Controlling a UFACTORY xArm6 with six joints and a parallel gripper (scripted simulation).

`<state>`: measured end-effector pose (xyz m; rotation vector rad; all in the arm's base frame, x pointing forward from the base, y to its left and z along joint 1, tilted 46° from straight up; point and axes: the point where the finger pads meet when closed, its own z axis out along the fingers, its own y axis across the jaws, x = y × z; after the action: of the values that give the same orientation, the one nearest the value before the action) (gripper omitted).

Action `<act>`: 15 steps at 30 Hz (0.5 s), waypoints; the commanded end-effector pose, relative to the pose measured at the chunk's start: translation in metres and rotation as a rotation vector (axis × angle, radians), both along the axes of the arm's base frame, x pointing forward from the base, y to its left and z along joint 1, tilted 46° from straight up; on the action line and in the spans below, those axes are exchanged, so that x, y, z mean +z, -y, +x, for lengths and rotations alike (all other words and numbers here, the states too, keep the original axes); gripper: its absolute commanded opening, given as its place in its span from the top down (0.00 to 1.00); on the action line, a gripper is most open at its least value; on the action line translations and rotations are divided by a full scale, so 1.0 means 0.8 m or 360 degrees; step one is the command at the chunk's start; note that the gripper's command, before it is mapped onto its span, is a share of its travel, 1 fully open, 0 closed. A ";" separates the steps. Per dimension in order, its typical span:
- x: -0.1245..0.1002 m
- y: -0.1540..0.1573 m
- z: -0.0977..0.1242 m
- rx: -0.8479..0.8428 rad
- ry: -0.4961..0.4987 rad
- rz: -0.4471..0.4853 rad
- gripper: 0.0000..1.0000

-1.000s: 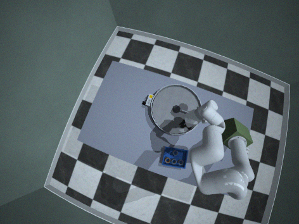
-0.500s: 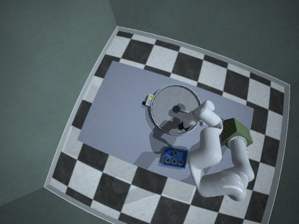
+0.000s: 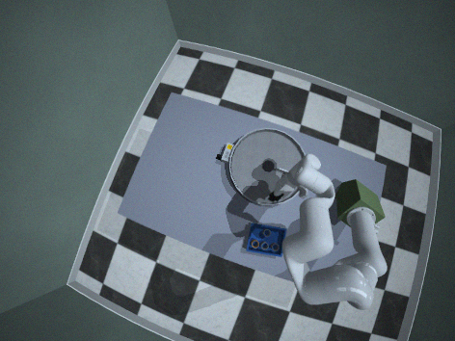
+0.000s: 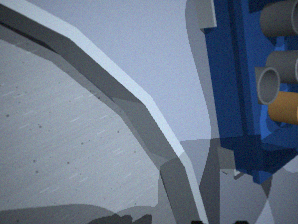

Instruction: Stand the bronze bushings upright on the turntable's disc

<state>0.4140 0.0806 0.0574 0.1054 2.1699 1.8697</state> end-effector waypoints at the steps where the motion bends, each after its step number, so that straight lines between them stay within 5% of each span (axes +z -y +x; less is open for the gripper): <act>1: 0.009 -0.008 0.002 0.0029 -0.0259 0.0055 0.84; 15: 0.030 -0.030 0.003 0.0076 -0.0868 0.0146 0.84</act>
<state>0.4155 0.0988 0.0745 0.4891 2.3526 2.0940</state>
